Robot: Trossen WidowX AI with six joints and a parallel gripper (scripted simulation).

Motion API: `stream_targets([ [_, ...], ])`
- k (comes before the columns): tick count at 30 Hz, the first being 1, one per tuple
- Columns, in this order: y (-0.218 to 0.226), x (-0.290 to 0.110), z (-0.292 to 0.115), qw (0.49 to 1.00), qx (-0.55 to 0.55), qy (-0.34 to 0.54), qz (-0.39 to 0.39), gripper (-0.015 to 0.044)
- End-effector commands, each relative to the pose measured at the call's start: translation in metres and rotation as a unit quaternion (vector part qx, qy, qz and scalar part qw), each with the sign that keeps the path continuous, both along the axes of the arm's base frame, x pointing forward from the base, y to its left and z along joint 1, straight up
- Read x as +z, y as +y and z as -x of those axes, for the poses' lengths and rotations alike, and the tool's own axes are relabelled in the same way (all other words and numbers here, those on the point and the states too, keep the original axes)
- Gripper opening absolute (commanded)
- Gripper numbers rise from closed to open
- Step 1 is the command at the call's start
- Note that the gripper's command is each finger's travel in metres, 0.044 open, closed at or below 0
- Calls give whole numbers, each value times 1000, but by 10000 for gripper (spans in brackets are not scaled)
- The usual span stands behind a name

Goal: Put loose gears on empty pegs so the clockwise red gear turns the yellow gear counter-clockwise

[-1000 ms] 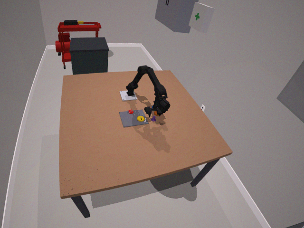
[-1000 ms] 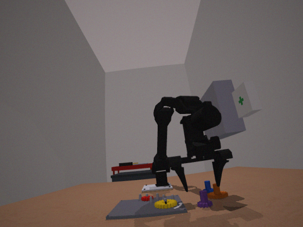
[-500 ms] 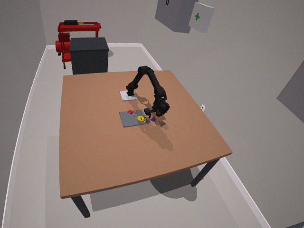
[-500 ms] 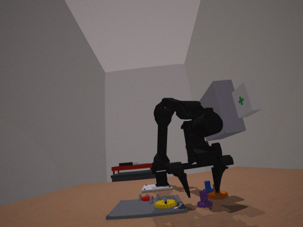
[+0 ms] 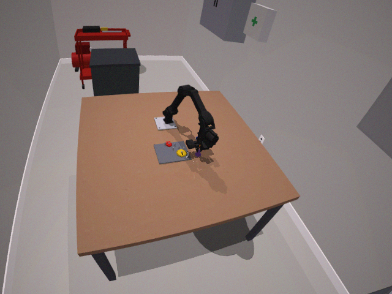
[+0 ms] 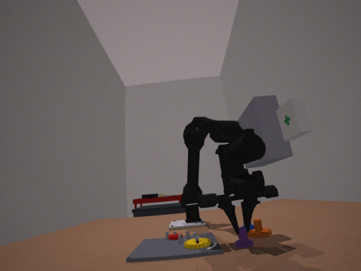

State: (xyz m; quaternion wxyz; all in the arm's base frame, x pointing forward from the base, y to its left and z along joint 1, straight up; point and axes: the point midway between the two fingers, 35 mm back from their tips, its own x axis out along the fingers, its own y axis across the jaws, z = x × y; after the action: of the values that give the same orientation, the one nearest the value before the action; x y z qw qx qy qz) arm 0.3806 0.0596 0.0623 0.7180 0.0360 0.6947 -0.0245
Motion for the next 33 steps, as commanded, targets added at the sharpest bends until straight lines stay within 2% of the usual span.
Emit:
stream_targets([
  [1, 0, 0, 0, 1000, -1, -1, 1, 32],
  [3, 0, 0, 0, 1000, -1, -1, 1, 0],
  [33, -2, 57, -9, 1000, -2, -9, 0, 0],
])
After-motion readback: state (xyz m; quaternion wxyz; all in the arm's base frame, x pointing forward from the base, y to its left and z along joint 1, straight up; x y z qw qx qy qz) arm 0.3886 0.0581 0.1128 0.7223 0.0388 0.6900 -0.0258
